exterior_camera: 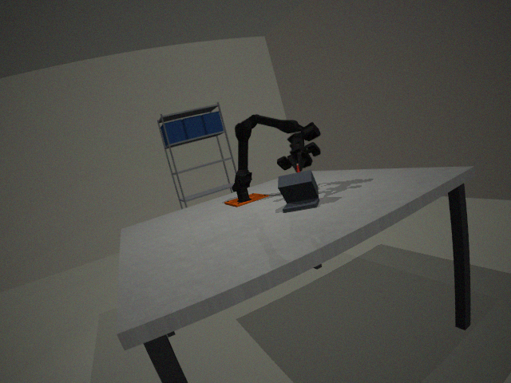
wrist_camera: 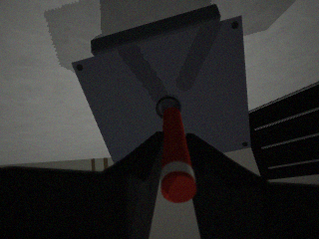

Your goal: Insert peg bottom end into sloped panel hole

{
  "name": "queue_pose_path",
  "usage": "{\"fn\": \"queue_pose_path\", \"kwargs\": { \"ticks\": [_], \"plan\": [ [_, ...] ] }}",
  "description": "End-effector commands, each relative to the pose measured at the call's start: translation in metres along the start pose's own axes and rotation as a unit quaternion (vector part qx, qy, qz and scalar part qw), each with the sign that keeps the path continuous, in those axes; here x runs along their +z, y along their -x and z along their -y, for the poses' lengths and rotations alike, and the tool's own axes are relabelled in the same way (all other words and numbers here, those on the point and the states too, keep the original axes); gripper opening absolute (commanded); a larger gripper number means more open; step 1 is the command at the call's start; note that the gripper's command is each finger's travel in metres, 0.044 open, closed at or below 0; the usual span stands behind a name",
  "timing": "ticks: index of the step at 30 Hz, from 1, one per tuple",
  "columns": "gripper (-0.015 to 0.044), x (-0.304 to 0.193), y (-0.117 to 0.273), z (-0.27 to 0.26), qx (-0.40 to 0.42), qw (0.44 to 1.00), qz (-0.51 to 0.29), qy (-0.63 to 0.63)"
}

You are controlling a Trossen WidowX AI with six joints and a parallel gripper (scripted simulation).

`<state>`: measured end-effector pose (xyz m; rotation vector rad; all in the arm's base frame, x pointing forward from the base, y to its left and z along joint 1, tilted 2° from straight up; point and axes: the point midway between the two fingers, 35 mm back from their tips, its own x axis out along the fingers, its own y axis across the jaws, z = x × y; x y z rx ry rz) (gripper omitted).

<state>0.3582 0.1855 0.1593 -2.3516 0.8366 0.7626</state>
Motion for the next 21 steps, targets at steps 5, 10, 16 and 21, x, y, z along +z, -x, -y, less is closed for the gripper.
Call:
{"fn": "queue_pose_path", "kwargs": {
  "ticks": [5,10,16,21],
  "plan": [
    [0.0000,0.0000,0.0000,0.0000,0.000,1.000,0.000,0.000],
    [0.0000,0.0000,0.0000,0.0000,0.000,1.000,0.000,0.000],
    [0.0000,0.0000,0.0000,0.0000,0.000,1.000,0.000,0.000],
    [0.0000,0.0009,0.0000,-0.0014,0.000,1.000,0.000,0.000]
  ]
}}
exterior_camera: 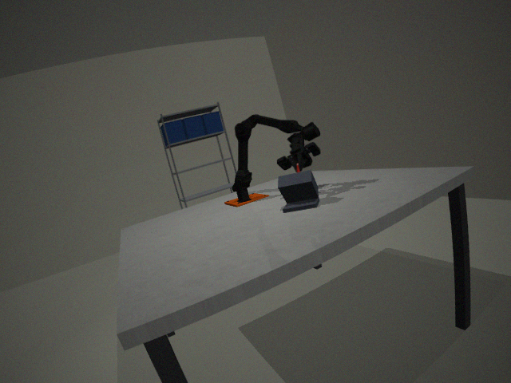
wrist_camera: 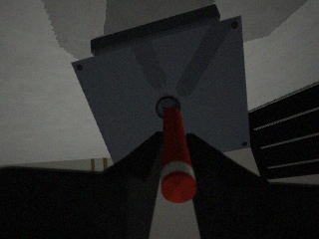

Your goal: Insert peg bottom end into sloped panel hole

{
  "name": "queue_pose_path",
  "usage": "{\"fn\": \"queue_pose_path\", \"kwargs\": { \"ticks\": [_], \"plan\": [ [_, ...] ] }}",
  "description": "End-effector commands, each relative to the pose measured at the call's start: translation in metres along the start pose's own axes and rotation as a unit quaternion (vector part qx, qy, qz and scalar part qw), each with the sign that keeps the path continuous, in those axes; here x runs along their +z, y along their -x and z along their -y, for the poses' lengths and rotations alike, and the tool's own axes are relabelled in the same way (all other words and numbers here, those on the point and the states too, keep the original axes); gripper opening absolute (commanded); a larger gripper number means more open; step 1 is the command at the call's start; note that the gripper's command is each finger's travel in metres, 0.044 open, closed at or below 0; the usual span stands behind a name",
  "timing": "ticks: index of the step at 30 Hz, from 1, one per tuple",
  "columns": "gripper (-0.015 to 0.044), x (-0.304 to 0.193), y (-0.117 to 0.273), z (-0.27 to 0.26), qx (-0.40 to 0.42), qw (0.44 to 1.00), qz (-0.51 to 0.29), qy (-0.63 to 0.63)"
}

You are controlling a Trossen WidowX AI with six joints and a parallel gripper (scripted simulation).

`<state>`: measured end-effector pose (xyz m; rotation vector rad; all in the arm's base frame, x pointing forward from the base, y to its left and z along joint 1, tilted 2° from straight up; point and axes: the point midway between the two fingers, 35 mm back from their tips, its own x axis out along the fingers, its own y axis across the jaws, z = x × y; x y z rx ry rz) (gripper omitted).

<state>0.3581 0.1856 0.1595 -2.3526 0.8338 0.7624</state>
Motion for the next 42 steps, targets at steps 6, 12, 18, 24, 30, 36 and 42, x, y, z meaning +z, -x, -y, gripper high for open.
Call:
{"fn": "queue_pose_path", "kwargs": {
  "ticks": [6,12,18,24,30,36,42],
  "plan": [
    [0.0000,0.002,0.000,-0.003,0.001,1.000,0.000,0.000],
    [0.0000,0.002,-0.002,-0.004,0.001,1.000,0.000,0.000],
    [0.0000,0.003,-0.005,-0.004,0.001,1.000,0.000,0.000],
    [0.0000,0.002,-0.008,-0.004,0.001,1.000,0.000,0.000],
    [0.0000,0.003,-0.011,-0.004,0.001,1.000,0.000,0.000],
    [0.0000,0.003,-0.014,-0.004,0.001,1.000,-0.001,0.000],
    [0.0000,0.002,-0.018,-0.004,0.001,1.000,-0.001,0.000]
  ]
}}
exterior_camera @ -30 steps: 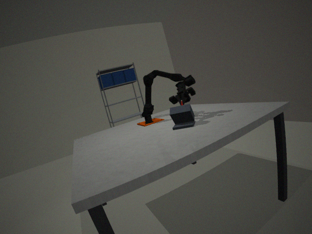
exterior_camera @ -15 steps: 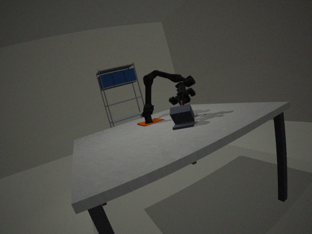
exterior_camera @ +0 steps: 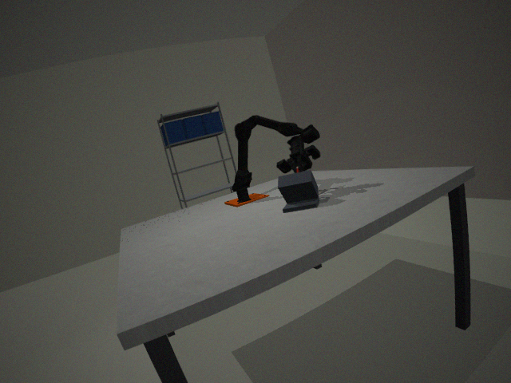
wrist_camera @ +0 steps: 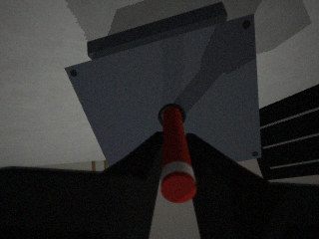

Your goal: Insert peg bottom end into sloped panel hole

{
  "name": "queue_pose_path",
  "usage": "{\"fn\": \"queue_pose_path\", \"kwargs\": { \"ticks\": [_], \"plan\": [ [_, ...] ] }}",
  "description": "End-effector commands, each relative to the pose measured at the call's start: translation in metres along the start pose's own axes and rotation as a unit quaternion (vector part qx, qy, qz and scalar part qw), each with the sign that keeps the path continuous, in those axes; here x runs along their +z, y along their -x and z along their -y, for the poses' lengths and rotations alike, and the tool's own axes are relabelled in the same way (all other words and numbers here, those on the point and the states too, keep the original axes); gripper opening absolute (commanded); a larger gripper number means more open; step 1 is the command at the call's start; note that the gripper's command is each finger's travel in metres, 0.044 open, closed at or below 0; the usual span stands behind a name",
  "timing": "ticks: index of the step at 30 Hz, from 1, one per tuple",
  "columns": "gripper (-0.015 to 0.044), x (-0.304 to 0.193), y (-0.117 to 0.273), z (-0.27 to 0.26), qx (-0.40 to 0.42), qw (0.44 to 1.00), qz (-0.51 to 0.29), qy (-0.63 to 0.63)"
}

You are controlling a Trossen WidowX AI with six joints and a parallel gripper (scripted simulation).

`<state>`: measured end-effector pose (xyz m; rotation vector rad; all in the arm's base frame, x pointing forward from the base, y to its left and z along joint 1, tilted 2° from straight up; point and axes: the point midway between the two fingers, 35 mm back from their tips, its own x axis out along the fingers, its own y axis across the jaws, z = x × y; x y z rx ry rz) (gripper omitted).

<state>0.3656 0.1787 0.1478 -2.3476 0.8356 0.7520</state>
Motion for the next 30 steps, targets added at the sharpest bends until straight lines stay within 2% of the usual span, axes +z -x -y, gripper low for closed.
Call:
{"fn": "queue_pose_path", "kwargs": {
  "ticks": [1,30],
  "plan": [
    [0.0000,0.001,-0.003,-0.001,0.002,1.000,0.001,0.004],
    [0.0000,0.001,-0.020,-0.001,0.001,1.000,0.001,0.004]
  ]
}}
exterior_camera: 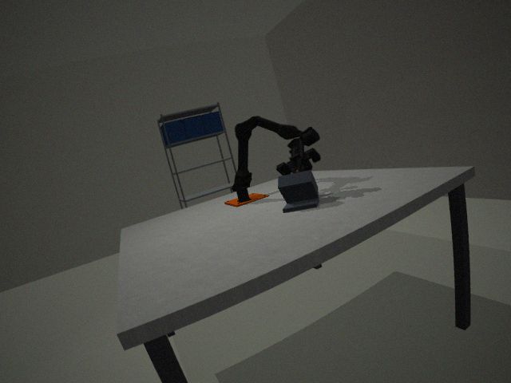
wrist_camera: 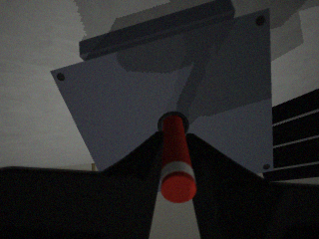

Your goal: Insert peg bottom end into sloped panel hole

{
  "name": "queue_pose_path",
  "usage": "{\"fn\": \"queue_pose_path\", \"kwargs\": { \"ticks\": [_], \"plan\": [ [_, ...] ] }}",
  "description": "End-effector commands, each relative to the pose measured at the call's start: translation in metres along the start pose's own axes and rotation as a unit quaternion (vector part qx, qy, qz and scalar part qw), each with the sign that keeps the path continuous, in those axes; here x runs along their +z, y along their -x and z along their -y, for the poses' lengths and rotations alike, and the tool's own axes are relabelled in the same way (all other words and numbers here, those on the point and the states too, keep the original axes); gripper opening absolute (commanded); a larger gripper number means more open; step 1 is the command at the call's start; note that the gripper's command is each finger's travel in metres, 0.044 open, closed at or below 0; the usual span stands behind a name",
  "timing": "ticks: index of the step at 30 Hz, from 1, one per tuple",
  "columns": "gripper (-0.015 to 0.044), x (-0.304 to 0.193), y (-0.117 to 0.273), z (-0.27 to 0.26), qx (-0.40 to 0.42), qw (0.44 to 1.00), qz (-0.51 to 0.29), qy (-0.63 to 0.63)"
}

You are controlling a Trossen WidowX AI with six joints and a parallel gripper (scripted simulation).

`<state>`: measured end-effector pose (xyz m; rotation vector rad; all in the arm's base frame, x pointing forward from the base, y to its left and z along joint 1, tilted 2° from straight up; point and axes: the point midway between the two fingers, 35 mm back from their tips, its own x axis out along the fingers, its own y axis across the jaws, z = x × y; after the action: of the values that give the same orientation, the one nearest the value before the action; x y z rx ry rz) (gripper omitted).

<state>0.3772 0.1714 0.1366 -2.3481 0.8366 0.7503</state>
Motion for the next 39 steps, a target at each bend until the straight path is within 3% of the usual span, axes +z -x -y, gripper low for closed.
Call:
{"fn": "queue_pose_path", "kwargs": {
  "ticks": [1,14,31,39],
  "plan": [
    [0.0000,0.002,-0.002,-0.001,0.001,1.000,0.002,0.004],
    [0.0000,0.001,-0.002,0.000,0.001,1.000,0.000,0.000],
    [0.0440,0.001,0.003,0.000,0.001,1.000,0.001,0.001],
    [0.0440,0.002,0.018,0.002,0.002,1.000,0.003,0.002]
  ]
}}
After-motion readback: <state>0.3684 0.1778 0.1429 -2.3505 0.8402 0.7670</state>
